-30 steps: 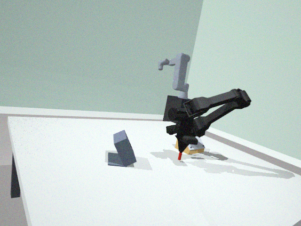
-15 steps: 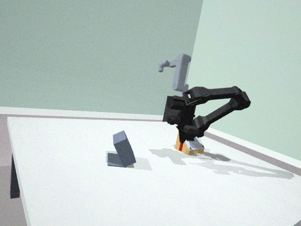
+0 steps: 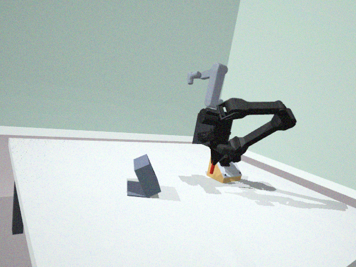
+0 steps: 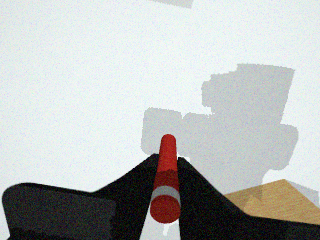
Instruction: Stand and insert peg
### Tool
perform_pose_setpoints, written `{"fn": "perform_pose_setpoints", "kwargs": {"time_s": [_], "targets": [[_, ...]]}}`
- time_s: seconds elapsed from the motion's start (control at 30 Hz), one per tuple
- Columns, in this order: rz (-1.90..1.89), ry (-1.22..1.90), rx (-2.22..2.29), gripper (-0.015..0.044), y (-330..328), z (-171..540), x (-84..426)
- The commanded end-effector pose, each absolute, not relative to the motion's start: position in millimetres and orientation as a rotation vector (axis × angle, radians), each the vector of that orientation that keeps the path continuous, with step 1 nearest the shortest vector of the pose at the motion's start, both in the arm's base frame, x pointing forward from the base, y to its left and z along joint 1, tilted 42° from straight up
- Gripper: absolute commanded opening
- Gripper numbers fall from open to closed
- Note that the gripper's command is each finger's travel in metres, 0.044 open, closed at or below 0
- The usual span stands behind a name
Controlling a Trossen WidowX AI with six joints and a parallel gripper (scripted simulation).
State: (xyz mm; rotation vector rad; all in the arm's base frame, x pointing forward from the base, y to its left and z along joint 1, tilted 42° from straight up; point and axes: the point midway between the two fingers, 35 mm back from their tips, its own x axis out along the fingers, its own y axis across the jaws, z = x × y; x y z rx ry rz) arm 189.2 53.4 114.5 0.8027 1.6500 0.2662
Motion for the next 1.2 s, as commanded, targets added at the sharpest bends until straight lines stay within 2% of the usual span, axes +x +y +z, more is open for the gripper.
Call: {"fn": "perform_pose_setpoints", "kwargs": {"time_s": [0.0,1.17], "targets": [[0.239,1.641,0.782,0.0000,53,110,191],[0.025,1.438,0.639,0.0000,45,85,226]]}}
